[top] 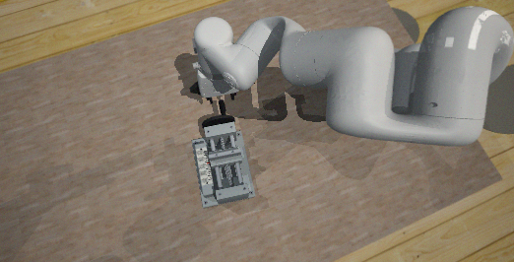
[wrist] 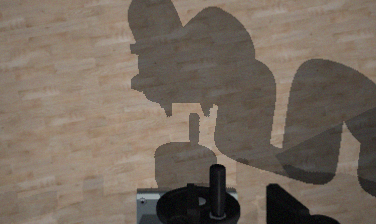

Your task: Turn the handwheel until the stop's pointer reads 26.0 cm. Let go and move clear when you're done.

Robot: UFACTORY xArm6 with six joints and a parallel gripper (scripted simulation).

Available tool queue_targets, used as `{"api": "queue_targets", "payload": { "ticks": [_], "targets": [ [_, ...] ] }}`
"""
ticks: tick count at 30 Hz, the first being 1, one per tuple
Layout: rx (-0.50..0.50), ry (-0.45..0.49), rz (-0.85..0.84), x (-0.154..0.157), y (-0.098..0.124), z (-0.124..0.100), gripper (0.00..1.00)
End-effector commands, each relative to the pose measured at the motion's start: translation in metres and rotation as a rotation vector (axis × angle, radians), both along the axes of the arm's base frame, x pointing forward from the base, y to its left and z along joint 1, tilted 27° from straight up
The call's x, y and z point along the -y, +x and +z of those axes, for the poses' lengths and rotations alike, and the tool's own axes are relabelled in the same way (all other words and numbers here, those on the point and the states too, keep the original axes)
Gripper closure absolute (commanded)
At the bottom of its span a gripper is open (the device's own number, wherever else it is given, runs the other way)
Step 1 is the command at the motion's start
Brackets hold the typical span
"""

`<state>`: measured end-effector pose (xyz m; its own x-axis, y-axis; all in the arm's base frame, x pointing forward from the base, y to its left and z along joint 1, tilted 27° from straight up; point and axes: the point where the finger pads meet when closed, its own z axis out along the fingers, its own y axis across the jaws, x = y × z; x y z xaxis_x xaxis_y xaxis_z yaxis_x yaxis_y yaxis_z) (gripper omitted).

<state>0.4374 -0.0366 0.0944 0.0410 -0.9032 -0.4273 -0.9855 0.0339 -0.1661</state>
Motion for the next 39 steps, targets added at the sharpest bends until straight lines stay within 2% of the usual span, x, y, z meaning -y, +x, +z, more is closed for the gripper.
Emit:
{"api": "queue_targets", "payload": {
  "ticks": [1,23,39],
  "targets": [
    [0.003,-0.001,-0.001,0.001,0.001,0.001,0.43],
    [0.003,-0.001,-0.001,-0.002,0.002,-0.006,0.43],
    [0.003,-0.001,-0.001,-0.024,0.011,-0.051,0.43]
  ]
}}
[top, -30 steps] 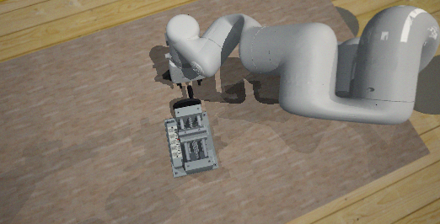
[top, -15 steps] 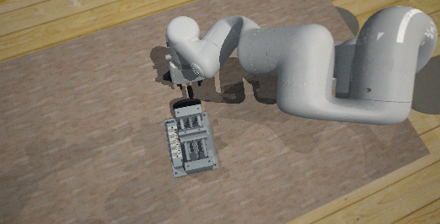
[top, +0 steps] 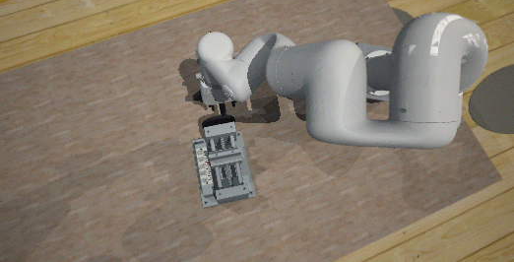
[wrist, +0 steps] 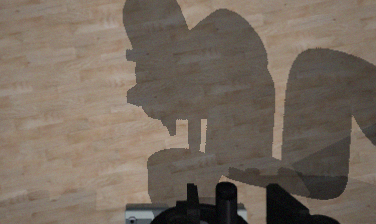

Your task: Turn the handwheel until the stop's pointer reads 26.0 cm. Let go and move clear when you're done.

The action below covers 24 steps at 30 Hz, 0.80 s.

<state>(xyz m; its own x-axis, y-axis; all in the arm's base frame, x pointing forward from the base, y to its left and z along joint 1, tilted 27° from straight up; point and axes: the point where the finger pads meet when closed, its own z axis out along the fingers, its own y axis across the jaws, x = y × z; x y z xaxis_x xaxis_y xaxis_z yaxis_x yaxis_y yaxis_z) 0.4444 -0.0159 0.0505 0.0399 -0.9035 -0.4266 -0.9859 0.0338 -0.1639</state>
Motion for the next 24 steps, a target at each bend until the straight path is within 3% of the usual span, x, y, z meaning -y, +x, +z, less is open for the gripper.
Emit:
{"api": "queue_targets", "payload": {
  "ticks": [1,23,24],
  "targets": [
    [0.006,0.000,-0.001,-0.003,0.004,-0.007,0.43],
    [0.006,0.000,-0.001,-0.008,0.006,-0.017,0.43],
    [0.006,0.000,-0.001,-0.008,0.006,-0.017,0.94]
  ]
}}
